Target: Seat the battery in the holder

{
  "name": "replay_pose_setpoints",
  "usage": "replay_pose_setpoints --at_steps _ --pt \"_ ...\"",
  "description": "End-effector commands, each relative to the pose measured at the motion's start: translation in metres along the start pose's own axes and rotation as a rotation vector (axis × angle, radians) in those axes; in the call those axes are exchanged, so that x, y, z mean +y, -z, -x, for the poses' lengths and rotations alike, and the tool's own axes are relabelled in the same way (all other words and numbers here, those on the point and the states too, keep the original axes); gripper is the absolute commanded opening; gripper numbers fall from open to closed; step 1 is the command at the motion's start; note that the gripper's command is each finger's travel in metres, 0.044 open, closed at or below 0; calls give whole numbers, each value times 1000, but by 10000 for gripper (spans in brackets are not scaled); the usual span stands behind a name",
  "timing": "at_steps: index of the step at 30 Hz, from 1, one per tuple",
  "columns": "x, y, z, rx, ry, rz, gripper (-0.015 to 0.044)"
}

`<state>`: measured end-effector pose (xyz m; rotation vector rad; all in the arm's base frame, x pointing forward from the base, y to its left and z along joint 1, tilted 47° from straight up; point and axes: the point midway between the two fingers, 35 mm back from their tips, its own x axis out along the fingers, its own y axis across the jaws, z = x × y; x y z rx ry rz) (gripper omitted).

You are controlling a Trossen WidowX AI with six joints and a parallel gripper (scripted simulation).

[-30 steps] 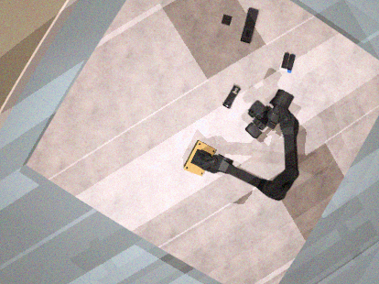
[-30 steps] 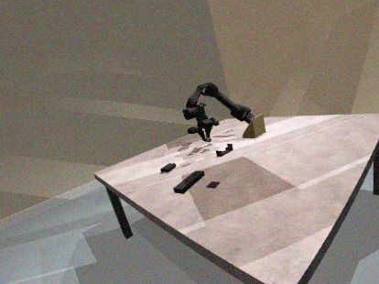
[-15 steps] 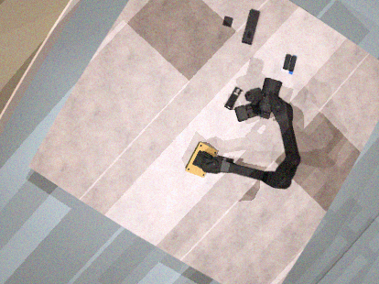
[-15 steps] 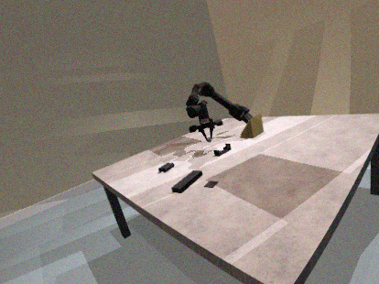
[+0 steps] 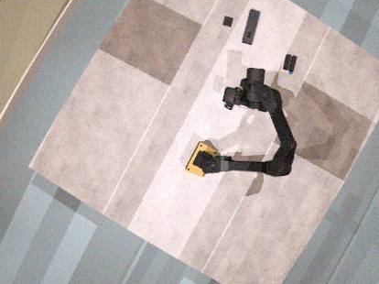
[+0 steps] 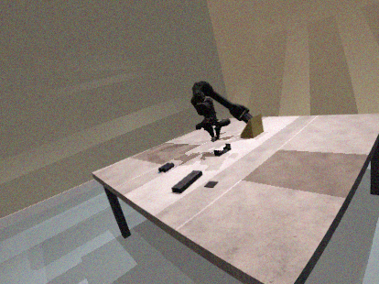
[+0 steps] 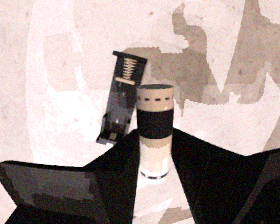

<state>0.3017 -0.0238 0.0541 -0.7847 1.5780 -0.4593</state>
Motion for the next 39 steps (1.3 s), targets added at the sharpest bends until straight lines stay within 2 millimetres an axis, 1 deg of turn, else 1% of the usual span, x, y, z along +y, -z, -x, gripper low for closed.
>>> replay_pose_setpoints --at_steps 1,5,14,27,39 --pt "21 -7 5 -6 -5 -180 76" --pt "34 -9 7 -4 -1 -300 76" --pt "34 -8 7 0 3 -308 76" --pt "35 -2 -31 246 -25 -302 76" --pt "34 -4 -35 302 -29 -301 76"
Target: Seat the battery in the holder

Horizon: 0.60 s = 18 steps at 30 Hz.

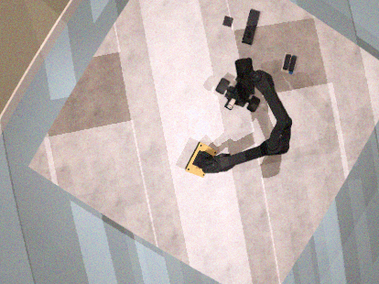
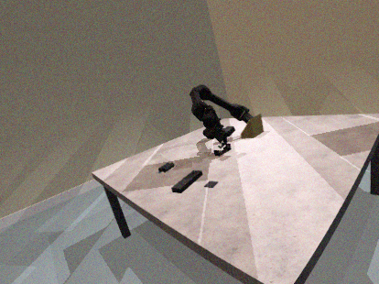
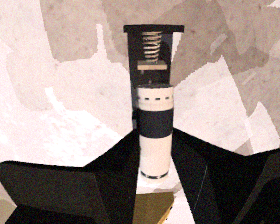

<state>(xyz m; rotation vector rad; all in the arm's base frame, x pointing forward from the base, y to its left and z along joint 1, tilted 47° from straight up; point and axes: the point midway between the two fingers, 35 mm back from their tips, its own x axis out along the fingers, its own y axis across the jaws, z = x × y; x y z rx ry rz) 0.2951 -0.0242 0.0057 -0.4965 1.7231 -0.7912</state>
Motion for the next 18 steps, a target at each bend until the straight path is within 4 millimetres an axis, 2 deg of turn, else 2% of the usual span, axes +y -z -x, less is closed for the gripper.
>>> replay_pose_setpoints --at_steps 1,18 --pt "0 -3 0 31 -7 -9 76" --pt "0 -10 -6 147 -5 -10 76"
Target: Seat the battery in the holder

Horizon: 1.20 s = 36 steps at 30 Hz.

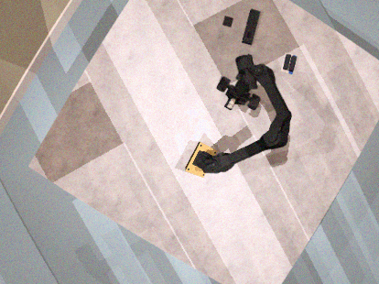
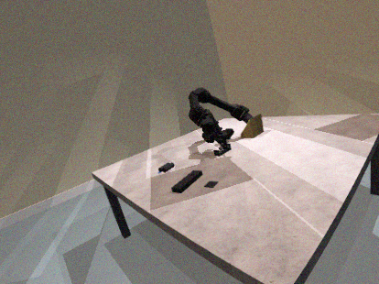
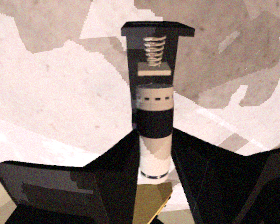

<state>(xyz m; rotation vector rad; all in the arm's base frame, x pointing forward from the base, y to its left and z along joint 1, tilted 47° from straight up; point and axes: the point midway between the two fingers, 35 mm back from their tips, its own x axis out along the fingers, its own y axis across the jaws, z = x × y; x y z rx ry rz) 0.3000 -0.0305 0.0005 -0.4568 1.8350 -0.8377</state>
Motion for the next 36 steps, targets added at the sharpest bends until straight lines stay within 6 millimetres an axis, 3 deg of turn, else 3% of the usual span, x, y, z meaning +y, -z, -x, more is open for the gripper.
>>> replay_pose_setpoints --at_steps 1,14,36 --pt "0 -3 0 31 -7 -9 76" --pt "0 -7 -4 116 -5 -11 76" --pt "0 -19 -1 118 -2 -12 76"
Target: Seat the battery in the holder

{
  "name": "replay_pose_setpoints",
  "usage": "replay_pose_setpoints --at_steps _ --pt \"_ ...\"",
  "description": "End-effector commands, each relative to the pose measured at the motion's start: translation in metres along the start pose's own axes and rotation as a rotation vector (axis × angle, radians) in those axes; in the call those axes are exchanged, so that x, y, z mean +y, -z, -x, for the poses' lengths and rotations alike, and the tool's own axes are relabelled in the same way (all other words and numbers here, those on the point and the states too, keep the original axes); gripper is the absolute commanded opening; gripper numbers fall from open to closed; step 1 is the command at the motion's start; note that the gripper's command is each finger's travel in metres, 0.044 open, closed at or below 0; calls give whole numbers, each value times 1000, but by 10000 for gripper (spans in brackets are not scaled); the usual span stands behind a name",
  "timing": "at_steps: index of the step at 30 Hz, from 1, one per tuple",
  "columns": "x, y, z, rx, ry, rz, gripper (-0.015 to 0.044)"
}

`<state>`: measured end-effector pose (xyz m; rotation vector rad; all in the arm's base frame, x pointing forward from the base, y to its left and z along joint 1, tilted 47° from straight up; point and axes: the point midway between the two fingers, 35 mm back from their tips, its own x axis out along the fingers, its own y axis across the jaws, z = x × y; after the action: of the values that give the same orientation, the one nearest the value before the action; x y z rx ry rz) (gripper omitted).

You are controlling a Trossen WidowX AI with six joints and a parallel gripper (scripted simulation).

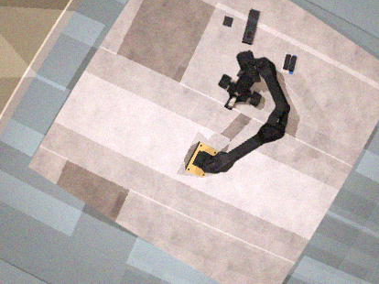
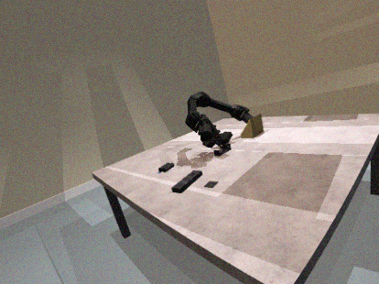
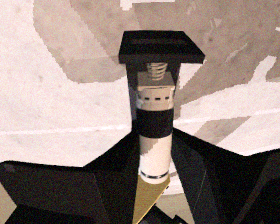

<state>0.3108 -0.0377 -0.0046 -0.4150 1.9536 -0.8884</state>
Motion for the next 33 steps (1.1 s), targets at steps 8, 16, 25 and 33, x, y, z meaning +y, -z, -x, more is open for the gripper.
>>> replay_pose_setpoints --at_steps 8,16,25,33 --pt "0 -9 5 -11 -6 -10 76" --pt "0 -11 6 -13 -5 -10 76" --pt "0 -13 7 -16 -7 -10 76" --pt "0 -15 8 -20 -10 -10 76"
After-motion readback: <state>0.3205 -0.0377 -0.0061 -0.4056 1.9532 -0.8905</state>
